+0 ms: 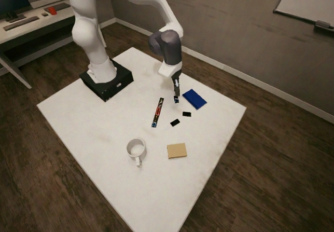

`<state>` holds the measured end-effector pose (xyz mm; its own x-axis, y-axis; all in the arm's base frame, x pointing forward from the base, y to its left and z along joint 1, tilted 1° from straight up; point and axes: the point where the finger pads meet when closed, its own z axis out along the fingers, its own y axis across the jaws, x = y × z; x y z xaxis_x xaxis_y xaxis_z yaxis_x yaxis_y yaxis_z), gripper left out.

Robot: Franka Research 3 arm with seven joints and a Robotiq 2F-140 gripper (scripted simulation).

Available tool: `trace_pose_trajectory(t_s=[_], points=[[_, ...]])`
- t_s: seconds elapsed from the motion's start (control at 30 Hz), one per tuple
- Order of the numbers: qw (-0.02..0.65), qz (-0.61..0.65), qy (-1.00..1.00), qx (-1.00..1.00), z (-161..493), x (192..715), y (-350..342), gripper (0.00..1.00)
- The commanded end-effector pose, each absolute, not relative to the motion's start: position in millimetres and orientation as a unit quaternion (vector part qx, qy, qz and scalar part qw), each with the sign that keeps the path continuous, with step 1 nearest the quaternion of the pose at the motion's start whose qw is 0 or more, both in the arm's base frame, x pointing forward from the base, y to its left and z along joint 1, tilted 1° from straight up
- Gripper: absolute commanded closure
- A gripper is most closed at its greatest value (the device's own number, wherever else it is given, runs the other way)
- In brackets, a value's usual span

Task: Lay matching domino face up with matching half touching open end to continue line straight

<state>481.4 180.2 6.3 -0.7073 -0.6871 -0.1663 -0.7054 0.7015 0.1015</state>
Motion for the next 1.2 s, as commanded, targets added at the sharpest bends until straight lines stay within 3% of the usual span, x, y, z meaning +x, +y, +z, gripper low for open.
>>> trace_pose_trajectory(t_s=[0.0, 1.17], points=[[0.048, 0.067, 0.958, -0.274, 7.0, 483.8, 180.0, 0.66], [0.037, 0.047, 0.979, 0.194, 5.1, 483.8, 180.0, 0.66]])
